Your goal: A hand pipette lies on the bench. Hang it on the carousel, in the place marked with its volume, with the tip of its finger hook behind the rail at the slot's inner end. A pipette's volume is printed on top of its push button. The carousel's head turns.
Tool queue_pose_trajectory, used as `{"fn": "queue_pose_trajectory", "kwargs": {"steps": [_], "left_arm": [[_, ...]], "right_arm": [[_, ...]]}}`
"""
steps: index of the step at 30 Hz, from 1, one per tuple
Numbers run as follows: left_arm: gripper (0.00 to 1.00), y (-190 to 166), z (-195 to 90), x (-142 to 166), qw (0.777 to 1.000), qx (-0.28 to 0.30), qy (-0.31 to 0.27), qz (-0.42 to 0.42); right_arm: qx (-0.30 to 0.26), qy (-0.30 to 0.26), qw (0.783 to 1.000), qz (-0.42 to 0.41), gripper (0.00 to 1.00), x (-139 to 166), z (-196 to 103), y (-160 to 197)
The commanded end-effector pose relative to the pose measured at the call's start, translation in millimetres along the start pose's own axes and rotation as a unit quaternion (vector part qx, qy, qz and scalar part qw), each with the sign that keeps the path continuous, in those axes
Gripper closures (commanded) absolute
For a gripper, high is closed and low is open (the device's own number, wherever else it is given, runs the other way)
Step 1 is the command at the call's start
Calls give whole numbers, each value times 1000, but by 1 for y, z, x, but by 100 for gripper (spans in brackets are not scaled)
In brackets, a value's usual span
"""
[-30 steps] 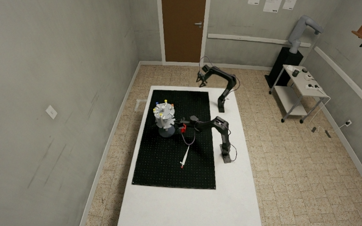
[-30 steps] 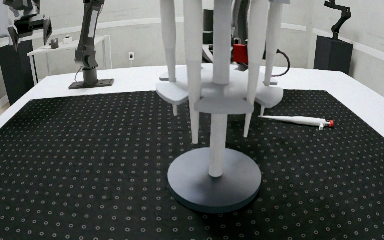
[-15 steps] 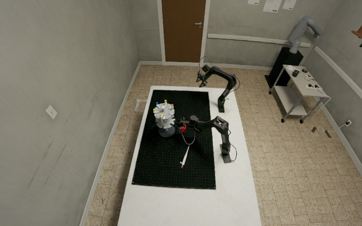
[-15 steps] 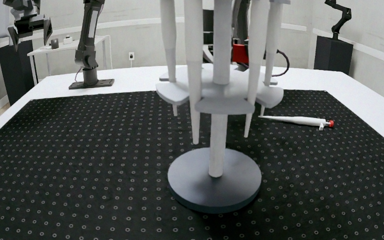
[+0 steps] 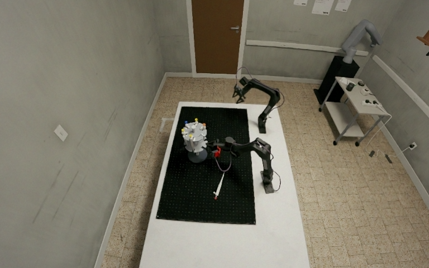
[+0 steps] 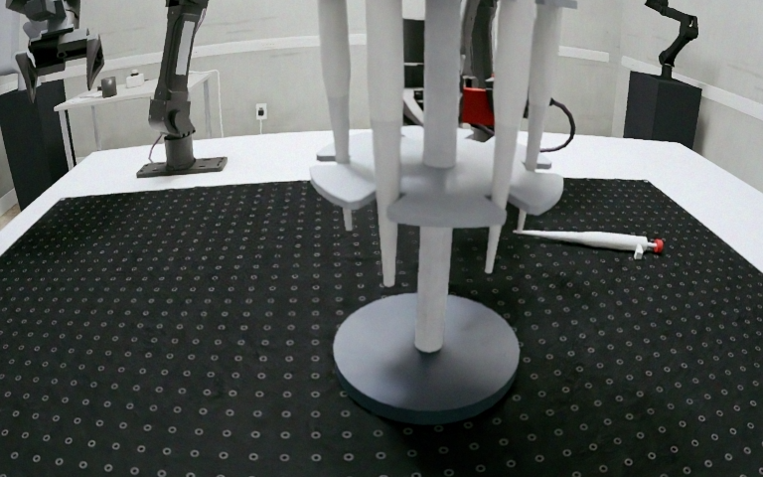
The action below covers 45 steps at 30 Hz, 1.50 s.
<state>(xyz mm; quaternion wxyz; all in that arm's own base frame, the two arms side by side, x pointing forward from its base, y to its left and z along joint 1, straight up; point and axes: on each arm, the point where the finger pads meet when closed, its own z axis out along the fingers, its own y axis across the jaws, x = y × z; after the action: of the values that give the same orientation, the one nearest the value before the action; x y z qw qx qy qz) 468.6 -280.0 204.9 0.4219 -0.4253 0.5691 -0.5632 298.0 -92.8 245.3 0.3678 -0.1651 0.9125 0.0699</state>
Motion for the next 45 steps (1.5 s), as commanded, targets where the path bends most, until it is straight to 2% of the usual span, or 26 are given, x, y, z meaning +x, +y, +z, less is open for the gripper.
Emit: {"fn": "queue_pose_trajectory", "kwargs": {"steps": [1,11,15,21,26,30,44,45], "left_arm": [[100,-9,10,-1,1000,8,3,2],[100,-9,10,-1,1000,8,3,2],[100,-8,7,13,998,8,-69,1],[100,-7,7,21,997,8,-70,0],[100,-7,10,16,998,8,-69,1],[100,-6,8,26,990,7,-142,0],[100,-6,14,26,990,7,-144,-3],[100,-5,10,36,987,7,-161,-3]], "right_arm": [[4,-12,1000,-6,0,-7,-4,-4],[4,-12,1000,-6,0,-7,-4,-4],[4,-12,1000,-6,0,-7,-4,-4],[4,-12,1000,-6,0,-7,-4,-4],[4,-12,1000,-6,0,-7,-4,-4],[4,-12,1000,-6,0,-7,-4,-4],[4,-12,1000,-6,0,-7,-4,-4],[4,-12,1000,-6,0,-7,-4,-4]]}}
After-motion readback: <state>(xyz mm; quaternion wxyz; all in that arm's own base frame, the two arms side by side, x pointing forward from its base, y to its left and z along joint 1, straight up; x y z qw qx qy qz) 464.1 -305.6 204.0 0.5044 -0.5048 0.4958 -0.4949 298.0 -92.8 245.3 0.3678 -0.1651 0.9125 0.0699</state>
